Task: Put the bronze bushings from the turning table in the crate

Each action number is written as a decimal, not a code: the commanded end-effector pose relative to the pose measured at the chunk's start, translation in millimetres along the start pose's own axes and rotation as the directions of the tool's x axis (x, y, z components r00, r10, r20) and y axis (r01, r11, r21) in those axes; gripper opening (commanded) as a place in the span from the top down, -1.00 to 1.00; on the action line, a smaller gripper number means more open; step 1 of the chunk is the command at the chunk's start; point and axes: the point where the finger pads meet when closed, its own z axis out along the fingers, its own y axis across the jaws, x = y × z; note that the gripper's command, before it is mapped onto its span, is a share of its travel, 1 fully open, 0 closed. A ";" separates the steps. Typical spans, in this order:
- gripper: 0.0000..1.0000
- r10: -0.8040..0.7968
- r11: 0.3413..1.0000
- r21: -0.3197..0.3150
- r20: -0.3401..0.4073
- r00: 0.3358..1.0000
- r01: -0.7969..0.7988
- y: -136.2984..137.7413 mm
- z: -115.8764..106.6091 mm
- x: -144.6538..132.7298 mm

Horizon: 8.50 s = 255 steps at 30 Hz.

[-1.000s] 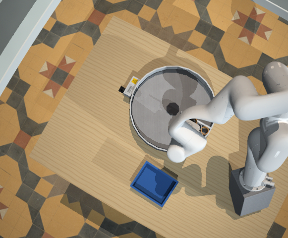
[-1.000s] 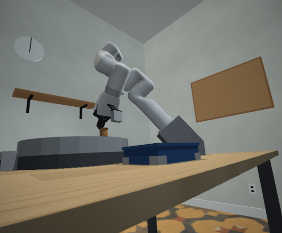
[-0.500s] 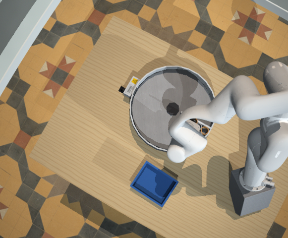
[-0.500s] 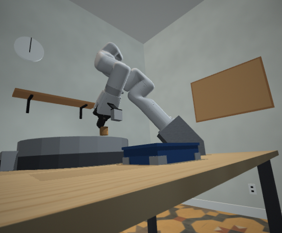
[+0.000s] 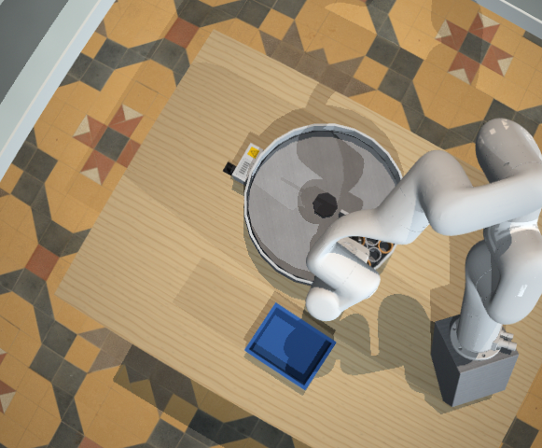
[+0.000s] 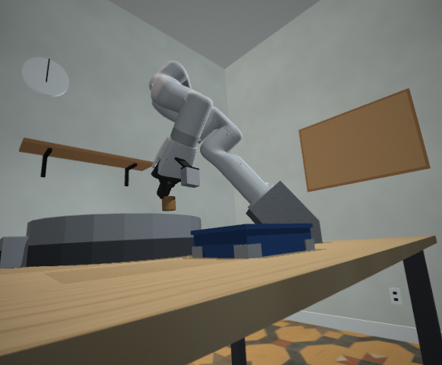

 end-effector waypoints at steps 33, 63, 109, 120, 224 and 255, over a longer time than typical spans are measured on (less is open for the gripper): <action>1.00 0.002 1.000 0.000 0.001 1.000 -0.002 9.6 -167.5 199.5; 1.00 0.002 1.000 0.000 0.001 1.000 -0.002 11.2 -197.9 235.8; 1.00 0.002 1.000 0.000 0.001 1.000 -0.002 10.9 -141.8 283.5; 1.00 0.002 1.000 0.000 0.001 1.000 -0.002 11.0 -130.5 293.0; 0.78 0.002 1.000 0.000 0.001 1.000 -0.002 11.2 -109.7 310.5; 0.78 0.002 1.000 0.000 0.001 1.000 -0.002 11.2 -154.3 273.1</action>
